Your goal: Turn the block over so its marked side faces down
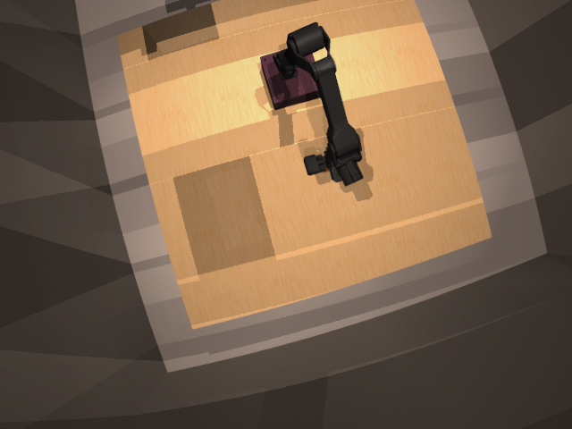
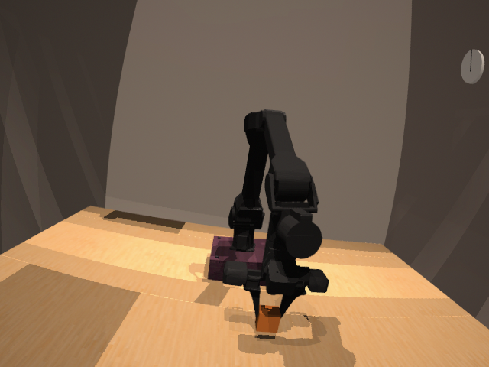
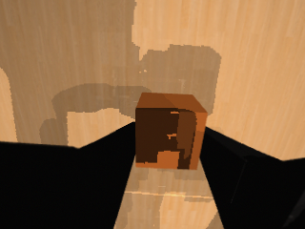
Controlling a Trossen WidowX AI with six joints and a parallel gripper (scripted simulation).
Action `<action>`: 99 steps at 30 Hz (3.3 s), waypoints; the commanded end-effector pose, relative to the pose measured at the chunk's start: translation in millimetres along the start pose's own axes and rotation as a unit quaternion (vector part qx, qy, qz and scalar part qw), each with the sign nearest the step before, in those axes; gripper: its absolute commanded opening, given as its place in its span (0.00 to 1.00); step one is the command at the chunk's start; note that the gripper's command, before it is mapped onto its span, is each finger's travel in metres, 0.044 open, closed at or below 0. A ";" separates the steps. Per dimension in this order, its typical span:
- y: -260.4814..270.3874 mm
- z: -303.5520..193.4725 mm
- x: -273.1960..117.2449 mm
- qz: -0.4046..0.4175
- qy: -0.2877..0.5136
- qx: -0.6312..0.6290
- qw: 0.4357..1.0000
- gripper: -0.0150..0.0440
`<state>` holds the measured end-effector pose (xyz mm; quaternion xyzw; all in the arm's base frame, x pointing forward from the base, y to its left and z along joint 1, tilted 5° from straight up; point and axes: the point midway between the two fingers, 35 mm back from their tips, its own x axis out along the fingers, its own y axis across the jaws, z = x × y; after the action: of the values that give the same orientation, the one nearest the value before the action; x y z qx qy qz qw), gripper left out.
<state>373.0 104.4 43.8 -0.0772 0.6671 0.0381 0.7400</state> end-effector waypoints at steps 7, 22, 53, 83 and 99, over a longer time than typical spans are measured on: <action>0.8 1.3 6.0 -0.001 -0.062 -0.001 0.998 0.25; 1.0 -0.4 10.0 -0.001 -0.172 -0.001 0.985 0.25; 3.6 5.0 38.9 0.001 -0.364 -0.002 0.931 0.25; -0.1 -10.6 36.9 -0.001 -0.499 0.000 0.867 0.25; -0.1 -10.6 36.9 -0.001 -0.499 0.000 0.867 0.65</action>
<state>366.4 101.2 5.4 -0.0472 0.2114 0.0718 0.9736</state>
